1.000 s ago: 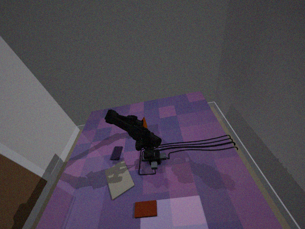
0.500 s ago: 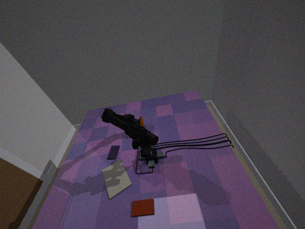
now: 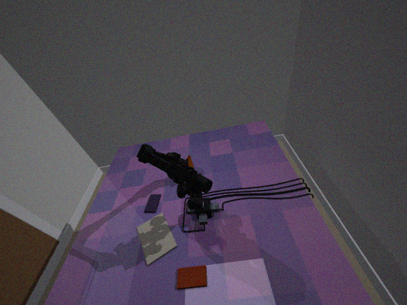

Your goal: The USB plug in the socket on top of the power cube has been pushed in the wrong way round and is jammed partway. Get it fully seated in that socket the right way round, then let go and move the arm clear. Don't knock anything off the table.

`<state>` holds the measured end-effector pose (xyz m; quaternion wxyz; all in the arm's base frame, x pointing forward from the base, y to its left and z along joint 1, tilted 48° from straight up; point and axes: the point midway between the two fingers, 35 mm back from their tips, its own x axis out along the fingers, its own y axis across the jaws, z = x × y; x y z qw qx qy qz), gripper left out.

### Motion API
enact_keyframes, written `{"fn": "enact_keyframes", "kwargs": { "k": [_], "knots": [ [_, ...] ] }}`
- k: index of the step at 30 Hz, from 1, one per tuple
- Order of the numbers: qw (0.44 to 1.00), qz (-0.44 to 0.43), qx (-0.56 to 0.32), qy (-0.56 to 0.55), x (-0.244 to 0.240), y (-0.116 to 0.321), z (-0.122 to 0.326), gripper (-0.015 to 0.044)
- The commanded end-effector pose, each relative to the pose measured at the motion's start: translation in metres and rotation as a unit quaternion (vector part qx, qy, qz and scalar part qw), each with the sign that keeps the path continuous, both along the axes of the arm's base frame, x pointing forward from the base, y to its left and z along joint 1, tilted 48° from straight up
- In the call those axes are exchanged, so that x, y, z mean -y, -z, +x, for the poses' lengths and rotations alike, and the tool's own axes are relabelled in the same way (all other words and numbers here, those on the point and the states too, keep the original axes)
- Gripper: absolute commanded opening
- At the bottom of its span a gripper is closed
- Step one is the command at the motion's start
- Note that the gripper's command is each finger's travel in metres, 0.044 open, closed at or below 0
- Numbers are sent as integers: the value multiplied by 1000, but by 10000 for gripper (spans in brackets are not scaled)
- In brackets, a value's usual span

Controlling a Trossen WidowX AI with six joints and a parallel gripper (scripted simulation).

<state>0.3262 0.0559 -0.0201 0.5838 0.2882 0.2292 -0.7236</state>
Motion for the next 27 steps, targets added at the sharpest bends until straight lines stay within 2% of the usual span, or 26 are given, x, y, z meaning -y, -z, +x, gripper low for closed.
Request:
{"fn": "enact_keyframes", "kwargs": {
  "k": [1,20,27],
  "knots": [
    [1000,2,2,2,-4,-2,1,0],
    [1000,2,1,2,-11,-10,2,0],
    [999,9,-38,-37,-9,-9,2,0]
  ]
}}
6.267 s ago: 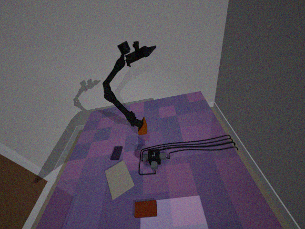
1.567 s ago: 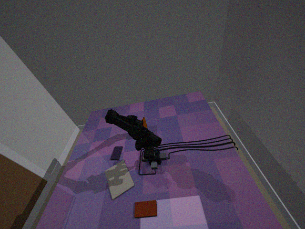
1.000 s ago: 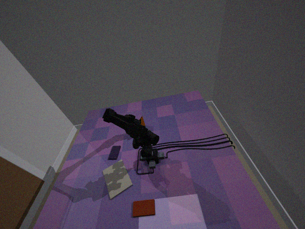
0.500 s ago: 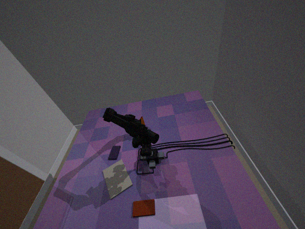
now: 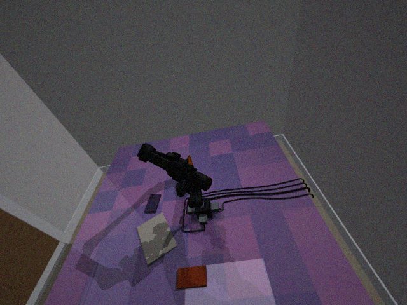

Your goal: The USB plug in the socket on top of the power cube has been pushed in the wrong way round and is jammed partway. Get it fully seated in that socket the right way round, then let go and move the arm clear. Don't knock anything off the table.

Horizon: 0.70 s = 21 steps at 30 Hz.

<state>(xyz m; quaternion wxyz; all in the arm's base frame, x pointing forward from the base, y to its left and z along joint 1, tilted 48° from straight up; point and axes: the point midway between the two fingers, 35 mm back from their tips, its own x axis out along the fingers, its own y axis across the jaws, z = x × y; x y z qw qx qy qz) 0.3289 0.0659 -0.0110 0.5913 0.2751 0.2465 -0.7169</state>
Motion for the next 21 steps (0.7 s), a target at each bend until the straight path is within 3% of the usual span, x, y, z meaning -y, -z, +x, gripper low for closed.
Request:
{"fn": "enact_keyframes", "kwargs": {
  "k": [1,21],
  "knots": [
    [999,7,-32,-29,1,0,-1,0],
    [952,46,-218,-208,1,1,-1,0]
  ]
}}
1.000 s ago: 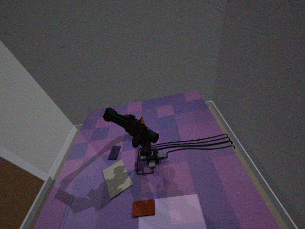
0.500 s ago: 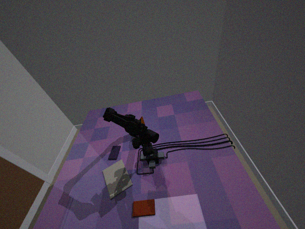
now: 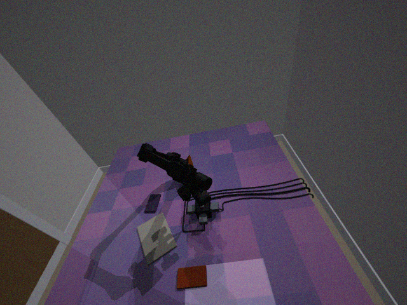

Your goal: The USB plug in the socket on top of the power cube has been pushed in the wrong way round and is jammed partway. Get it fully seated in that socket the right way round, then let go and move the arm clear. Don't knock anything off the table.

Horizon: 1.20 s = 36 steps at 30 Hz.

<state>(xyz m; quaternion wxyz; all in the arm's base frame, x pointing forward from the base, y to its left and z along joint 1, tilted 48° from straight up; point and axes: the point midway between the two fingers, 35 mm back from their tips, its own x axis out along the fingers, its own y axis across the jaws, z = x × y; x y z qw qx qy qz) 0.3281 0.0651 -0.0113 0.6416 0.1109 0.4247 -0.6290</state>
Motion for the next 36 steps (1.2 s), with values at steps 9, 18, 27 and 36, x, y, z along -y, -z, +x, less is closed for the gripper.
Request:
{"fn": "enact_keyframes", "kwargs": {
  "k": [9,18,27,36],
  "knots": [
    [987,25,-116,-112,0,0,0,0],
    [960,43,-198,-191,0,0,0,0],
    [921,60,-277,-267,0,0,0,0],
    [869,76,-353,-339,0,0,0,0]
  ]
}}
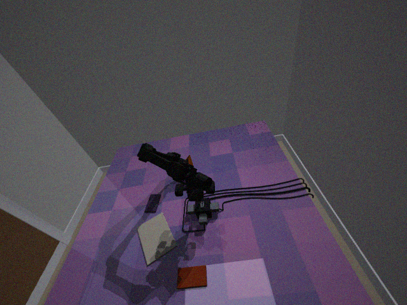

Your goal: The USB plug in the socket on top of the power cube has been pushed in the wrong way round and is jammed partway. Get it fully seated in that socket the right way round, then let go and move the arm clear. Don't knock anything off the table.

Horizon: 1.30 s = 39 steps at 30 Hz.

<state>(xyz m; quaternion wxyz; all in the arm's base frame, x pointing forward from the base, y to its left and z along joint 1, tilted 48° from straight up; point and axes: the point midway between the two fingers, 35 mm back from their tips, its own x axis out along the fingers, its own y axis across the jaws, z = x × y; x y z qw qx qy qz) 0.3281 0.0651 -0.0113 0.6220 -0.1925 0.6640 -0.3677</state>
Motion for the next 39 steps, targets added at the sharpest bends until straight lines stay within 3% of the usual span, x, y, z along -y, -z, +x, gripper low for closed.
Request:
{"fn": "enact_keyframes", "kwargs": {
  "k": [1,20,39],
  "knots": [
    [998,10,-42,-41,0,0,0,0],
    [953,47,-216,-208,0,0,0,0],
    [849,81,-377,-362,0,0,0,0]
  ]
}}
